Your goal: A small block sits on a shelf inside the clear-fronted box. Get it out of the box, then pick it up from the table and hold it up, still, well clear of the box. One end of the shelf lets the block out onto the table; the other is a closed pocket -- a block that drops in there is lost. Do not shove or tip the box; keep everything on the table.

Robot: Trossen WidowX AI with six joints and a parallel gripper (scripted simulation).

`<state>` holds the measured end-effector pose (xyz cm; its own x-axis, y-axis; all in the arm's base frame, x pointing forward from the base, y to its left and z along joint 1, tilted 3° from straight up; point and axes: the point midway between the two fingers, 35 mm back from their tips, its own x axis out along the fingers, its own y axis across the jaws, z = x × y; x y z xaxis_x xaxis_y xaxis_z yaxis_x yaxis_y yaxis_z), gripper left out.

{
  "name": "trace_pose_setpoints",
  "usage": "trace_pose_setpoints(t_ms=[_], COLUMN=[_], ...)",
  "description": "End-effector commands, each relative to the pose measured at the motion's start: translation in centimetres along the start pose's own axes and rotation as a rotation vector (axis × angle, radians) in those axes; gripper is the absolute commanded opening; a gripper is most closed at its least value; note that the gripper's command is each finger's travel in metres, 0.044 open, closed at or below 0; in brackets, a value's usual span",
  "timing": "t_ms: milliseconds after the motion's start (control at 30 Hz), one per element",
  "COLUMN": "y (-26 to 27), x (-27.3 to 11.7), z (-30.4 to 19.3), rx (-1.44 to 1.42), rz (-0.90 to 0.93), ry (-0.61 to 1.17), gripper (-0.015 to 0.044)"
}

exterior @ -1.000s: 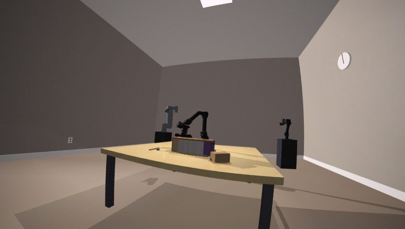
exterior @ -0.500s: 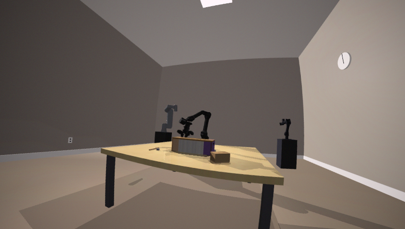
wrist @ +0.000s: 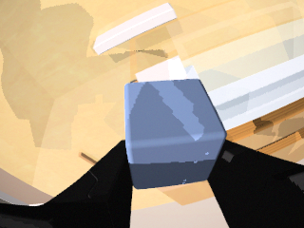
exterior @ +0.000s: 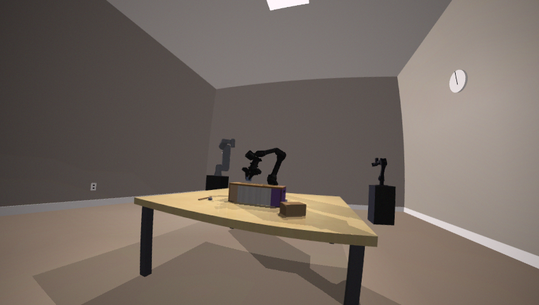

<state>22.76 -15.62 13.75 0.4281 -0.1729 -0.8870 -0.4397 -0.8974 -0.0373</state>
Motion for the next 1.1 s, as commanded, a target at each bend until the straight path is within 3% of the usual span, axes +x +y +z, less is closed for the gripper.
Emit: trace_pose_setpoints(t_ms=[0,1067], y=[-0.29,-0.38], x=[-1.75,-2.31], z=[0.25,0.42], rx=[0.077,0.103], rz=[0.033,0.043], ry=[0.027,0.035], gripper=[0.0,0.0])
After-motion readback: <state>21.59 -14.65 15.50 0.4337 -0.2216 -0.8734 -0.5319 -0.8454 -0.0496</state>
